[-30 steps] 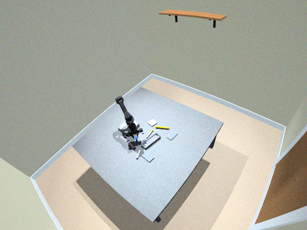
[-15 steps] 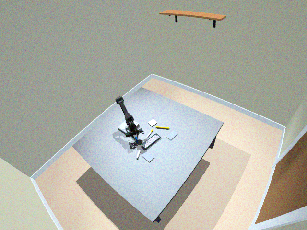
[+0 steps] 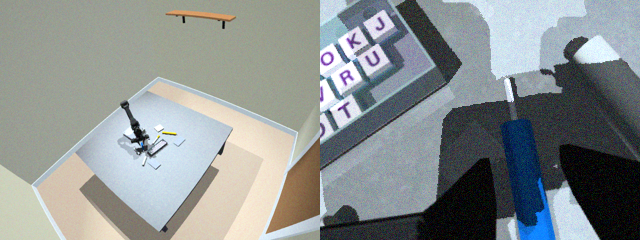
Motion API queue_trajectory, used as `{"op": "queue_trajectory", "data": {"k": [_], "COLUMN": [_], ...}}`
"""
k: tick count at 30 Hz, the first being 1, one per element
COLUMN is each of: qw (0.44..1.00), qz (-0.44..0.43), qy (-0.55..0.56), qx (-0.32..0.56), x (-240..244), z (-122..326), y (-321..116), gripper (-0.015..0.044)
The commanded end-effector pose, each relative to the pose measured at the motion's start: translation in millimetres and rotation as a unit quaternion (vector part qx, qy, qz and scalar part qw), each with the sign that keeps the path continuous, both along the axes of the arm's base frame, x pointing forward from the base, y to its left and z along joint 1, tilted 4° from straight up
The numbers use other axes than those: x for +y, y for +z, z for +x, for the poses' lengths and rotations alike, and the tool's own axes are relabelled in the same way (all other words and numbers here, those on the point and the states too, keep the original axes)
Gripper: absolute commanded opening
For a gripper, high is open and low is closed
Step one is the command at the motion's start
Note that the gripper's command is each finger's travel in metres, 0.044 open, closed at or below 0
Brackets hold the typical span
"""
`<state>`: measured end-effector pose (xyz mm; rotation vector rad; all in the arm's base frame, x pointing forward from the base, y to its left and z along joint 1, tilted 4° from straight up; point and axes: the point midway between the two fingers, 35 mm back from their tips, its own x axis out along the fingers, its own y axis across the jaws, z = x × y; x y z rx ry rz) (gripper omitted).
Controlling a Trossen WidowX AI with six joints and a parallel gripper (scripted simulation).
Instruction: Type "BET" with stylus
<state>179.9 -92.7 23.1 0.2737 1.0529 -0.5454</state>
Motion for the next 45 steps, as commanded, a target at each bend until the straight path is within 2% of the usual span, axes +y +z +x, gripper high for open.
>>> {"op": "queue_trajectory", "data": {"k": [1, 45], "qw": [1.000, 1.000], "qz": [-0.001, -0.001], "qy": [0.000, 0.000], "qx": [0.005, 0.005], "x": [0.3, -0.2], "z": [-2.7, -4.0], "y": [-4.0, -20.9], "gripper": [0.0150, 0.0150]}}
